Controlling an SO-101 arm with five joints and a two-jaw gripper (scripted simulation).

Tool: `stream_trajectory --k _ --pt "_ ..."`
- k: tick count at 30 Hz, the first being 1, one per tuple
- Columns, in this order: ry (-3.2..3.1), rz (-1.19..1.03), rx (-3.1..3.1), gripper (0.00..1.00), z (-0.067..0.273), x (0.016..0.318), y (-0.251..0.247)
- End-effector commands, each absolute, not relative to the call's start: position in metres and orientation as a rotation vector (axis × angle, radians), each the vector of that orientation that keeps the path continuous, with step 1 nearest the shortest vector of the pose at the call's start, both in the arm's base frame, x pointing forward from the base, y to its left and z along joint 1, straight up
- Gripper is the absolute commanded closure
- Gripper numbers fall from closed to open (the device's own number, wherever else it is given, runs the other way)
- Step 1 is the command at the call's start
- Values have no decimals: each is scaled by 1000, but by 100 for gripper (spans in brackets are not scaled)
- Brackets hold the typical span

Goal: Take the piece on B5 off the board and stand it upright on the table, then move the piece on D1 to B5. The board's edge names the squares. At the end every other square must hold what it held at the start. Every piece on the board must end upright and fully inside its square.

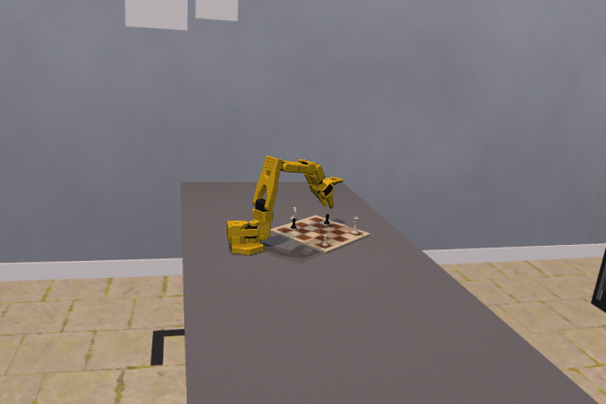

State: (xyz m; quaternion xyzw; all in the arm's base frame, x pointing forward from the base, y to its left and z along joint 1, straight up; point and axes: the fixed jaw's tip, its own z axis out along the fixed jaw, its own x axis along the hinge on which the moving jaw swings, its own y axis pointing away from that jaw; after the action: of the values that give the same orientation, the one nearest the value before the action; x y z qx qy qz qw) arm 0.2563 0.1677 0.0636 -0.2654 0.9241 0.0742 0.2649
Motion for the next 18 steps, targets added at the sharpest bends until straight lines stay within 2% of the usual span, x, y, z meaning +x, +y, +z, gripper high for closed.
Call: stream_trajectory --k 1,18 --pt "2502 200 -701 91 59 257 165" --pt "2503 200 -701 91 25 258 165"
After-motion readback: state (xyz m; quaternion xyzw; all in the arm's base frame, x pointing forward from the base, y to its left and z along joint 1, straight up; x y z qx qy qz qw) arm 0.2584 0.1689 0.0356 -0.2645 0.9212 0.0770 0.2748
